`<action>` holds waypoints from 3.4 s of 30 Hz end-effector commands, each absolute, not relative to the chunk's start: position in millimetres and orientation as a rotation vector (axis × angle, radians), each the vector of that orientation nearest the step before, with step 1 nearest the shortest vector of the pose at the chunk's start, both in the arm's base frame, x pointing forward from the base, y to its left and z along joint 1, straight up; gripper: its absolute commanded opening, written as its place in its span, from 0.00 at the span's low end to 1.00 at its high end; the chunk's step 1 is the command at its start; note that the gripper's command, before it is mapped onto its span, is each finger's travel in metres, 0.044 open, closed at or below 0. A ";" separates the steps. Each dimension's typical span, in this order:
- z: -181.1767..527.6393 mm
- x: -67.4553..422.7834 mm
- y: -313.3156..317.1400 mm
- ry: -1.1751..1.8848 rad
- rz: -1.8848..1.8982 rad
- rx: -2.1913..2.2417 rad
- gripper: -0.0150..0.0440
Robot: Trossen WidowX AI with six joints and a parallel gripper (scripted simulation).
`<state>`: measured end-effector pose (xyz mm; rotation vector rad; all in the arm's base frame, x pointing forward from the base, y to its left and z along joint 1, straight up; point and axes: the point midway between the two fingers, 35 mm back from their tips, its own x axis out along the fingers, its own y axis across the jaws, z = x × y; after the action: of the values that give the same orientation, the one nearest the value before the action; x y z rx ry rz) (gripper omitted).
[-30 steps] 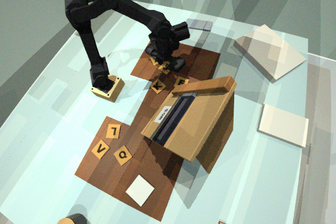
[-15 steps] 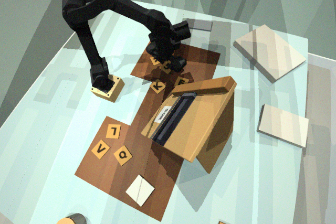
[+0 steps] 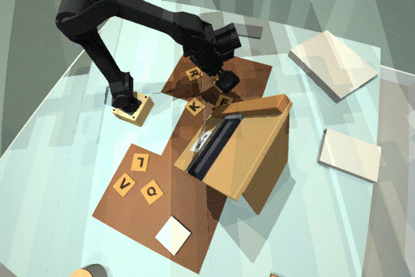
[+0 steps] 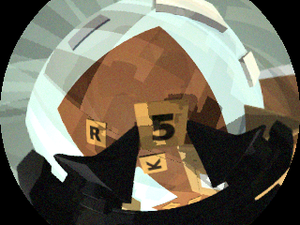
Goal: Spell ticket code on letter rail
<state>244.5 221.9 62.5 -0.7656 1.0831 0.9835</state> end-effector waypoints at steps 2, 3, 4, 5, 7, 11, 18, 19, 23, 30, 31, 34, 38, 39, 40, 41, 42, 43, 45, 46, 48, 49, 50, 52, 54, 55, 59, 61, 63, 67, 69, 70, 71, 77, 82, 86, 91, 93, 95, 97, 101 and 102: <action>85.8 265.5 215.2 1.005 0.940 -0.664 0.25; 89.7 268.9 213.6 0.991 0.932 -0.649 0.25; 93.7 272.3 212.0 0.978 0.925 -0.634 0.25; 97.7 275.6 210.2 0.964 0.917 -0.619 0.25; 105.7 282.1 206.4 0.937 0.901 -0.590 0.25; 121.7 294.6 197.5 0.883 0.869 -0.537 0.25; 150.5 313.9 179.0 0.786 0.810 -0.455 0.25; 154.1 316.0 176.6 0.774 0.803 -0.446 0.25; 165.3 322.2 168.6 0.736 0.780 -0.419 0.25; 181.9 330.6 154.3 0.683 0.741 -0.376 0.25; 183.6 331.7 151.1 0.678 0.733 -0.366 0.25; 189.9 335.4 139.3 0.662 0.702 -0.329 0.25; 196.4 339.4 122.8 0.646 0.660 -0.282 0.25; 197.1 340.2 119.0 0.645 0.650 -0.272 0.25; 197.7 340.7 115.7 0.644 0.642 -0.263 0.25; 198.3 341.2 112.9 0.643 0.635 -0.255 0.25; 198.7 341.7 110.2 0.642 0.628 -0.249 0.25; 199.0 342.1 108.0 0.641 0.623 -0.243 0.25; 199.3 343.2 103.1 0.640 0.611 -0.236 0.25; 199.4 343.9 100.3 0.639 0.604 -0.233 0.25; 199.5 345.2 93.2 0.639 0.587 -0.226 0.25; 199.4 345.7 88.5 0.640 0.574 -0.220 0.25; 199.3 346.2 82.9 0.642 0.560 -0.214 0.25; 199.0 347.2 71.3 0.645 0.530 -0.201 0.25; 198.3 348.4 59.9 0.647 0.501 -0.189 0.25; 198.0 348.9 54.2 0.648 0.487 -0.183 0.25; 197.4 350.8 32.6 0.645 0.437 -0.164 0.25; 197.4 351.7 22.2 0.639 0.416 -0.157 0.25; 197.4 352.4 11.8 0.634 0.395 -0.151 0.25; 197.4 352.8 -9.0 0.623 0.352 -0.139 0.25; 197.6 351.3 -18.6 0.624 0.329 -0.115 0.25; 197.7 350.4 -23.4 0.625 0.317 -0.103 0.25; 197.8 349.5 -28.3 0.625 0.305 -0.091 0.25; 193.3 343.8 -59.5 0.630 0.235 -0.050 0.25; 185.6 337.5 -86.9 0.637 0.176 -0.040 0.25; 179.5 330.8 -108.4 0.642 0.130 -0.032 0.25; 172.0 320.4 -134.5 0.648 0.071 -0.021 0.25; 169.0 315.6 -144.6 0.650 0.048 -0.016 0.25; 166.0 310.4 -154.5 0.653 0.025 -0.012 0.25; 163.0 304.9 -164.2 0.655 0.002 -0.007 0.25; 157.1 293.0 -183.0 0.659 -0.044 0.003 0.25; 155.6 289.8 -187.6 0.660 -0.056 0.006 0.25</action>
<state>302.0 -170.4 163.3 -0.0040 0.6537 -0.0161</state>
